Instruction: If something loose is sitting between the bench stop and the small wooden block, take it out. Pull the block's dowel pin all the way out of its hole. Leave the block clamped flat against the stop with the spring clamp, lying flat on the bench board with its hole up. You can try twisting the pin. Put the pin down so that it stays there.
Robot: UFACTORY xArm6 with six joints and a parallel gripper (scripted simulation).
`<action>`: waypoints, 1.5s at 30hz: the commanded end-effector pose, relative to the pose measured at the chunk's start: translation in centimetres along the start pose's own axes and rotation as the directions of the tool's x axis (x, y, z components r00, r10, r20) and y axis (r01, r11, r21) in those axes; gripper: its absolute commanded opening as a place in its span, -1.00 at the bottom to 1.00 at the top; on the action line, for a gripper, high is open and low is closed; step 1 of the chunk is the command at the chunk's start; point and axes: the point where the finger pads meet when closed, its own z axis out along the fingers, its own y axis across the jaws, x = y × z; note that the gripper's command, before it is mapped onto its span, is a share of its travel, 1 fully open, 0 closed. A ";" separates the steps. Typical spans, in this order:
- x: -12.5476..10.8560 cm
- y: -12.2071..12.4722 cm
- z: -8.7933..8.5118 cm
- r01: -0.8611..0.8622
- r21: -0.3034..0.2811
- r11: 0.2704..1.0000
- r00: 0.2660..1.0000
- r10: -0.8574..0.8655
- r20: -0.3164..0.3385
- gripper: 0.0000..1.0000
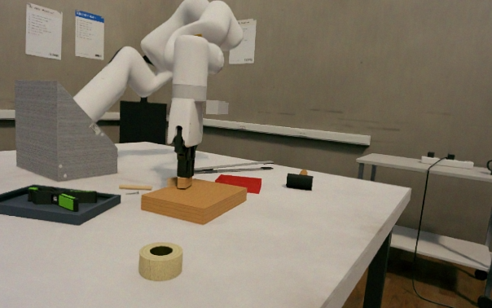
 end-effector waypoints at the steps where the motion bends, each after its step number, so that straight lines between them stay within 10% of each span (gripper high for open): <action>1: 0.1 0.1 -0.1 0.001 -0.002 1.000 1.000 -0.001 -0.002 -1.00; 45: -0.4 -0.1 -0.1 -0.073 -0.002 0.997 0.997 0.073 -0.003 -1.00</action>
